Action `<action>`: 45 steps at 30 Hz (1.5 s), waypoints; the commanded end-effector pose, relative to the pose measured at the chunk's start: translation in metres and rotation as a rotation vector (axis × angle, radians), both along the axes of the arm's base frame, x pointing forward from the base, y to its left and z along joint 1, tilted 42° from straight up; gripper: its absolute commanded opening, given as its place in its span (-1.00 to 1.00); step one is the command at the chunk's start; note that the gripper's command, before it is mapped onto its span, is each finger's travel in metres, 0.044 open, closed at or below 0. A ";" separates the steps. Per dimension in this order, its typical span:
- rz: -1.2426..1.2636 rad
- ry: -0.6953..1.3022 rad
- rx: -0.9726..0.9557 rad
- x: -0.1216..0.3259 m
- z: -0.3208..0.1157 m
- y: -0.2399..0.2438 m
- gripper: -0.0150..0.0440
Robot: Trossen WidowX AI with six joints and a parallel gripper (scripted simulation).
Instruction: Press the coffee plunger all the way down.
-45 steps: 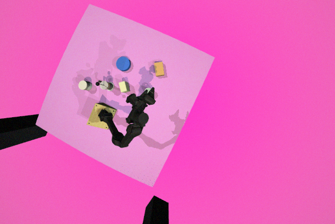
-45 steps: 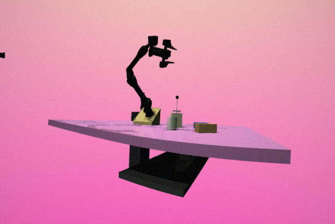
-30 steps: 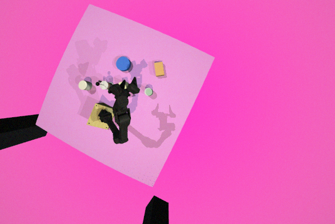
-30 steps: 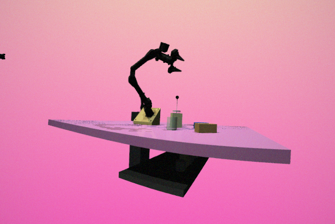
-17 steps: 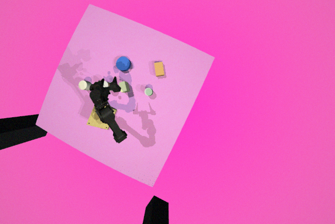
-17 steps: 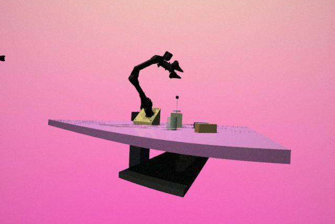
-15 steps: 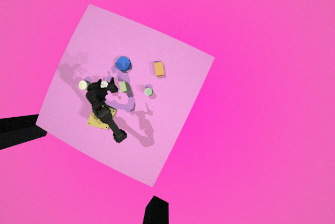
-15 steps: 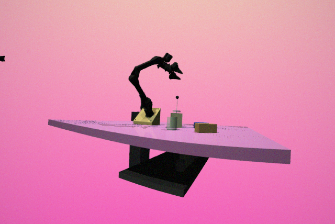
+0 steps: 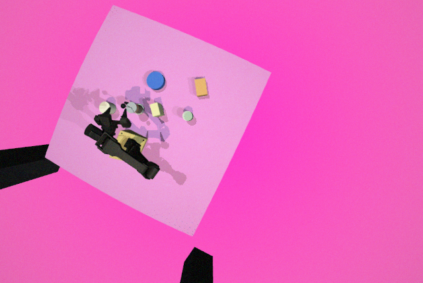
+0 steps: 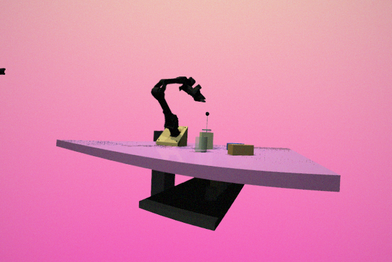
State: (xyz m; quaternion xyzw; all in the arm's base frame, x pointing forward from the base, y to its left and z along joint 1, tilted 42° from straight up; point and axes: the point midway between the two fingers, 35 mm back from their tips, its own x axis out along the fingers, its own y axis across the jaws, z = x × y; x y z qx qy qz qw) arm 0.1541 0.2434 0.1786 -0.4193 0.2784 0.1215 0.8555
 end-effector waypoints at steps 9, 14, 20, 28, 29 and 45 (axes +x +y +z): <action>-0.022 -0.027 0.047 -0.011 -0.065 -0.043 1.00; -0.021 -0.026 0.047 -0.009 -0.066 -0.042 1.00; -0.021 -0.022 0.047 -0.003 -0.072 -0.042 1.00; -0.021 -0.022 0.048 0.008 -0.079 -0.042 1.00; -0.021 -0.022 0.048 0.009 -0.080 -0.042 1.00; -0.019 -0.027 0.048 0.023 -0.088 -0.043 0.64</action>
